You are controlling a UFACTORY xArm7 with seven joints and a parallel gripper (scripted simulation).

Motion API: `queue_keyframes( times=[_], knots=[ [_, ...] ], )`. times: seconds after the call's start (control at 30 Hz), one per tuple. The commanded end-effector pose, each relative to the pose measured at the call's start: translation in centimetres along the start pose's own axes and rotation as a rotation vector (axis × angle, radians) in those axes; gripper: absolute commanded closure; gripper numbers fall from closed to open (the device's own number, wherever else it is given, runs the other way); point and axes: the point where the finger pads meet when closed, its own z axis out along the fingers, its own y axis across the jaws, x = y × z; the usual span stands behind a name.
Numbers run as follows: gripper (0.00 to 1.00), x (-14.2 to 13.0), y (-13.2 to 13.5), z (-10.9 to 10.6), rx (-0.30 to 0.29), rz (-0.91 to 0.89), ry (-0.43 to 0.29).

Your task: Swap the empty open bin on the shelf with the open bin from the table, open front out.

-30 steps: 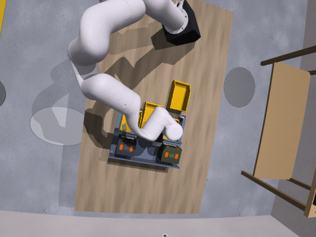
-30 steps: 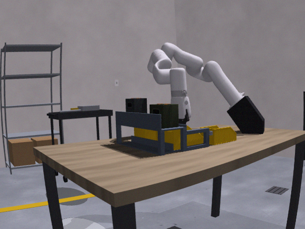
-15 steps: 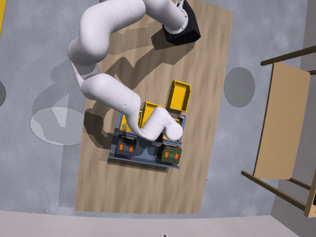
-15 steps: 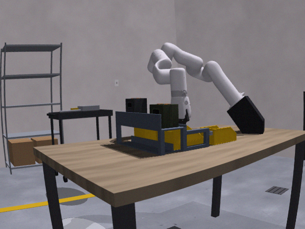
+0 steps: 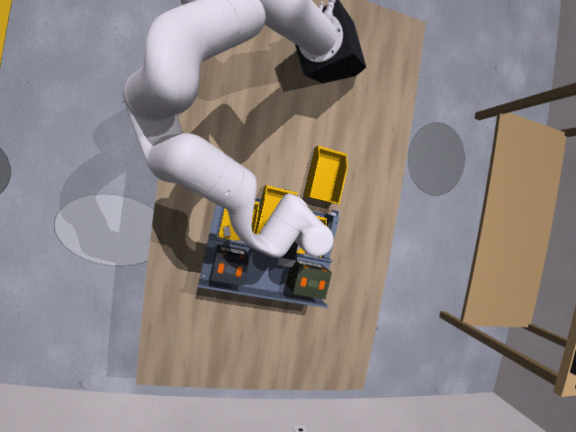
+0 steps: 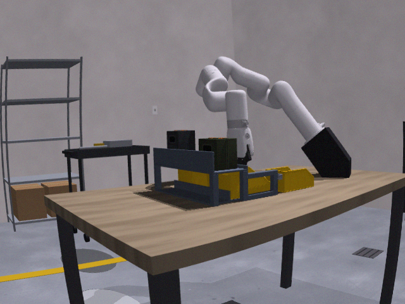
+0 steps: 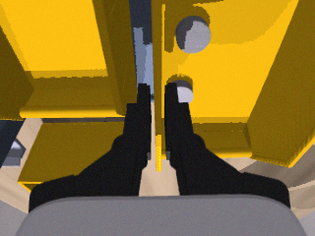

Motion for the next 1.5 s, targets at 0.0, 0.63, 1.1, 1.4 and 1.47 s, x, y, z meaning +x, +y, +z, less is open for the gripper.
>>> queue_keyframes(
  times=[0.0, 0.63, 1.1, 1.4, 1.47],
  knots=[
    [0.9, 0.1, -0.1, -0.4, 0.002, -0.001, 0.004],
    [0.9, 0.0, -0.1, -1.8, 0.002, -0.001, 0.004],
    [0.9, -0.1, -0.1, -4.1, 0.002, -0.001, 0.004],
    [0.9, -0.1, -0.1, -5.4, 0.002, -0.001, 0.004],
    [0.9, -0.2, -0.1, -5.7, 0.002, -0.001, 0.004]
  ],
)
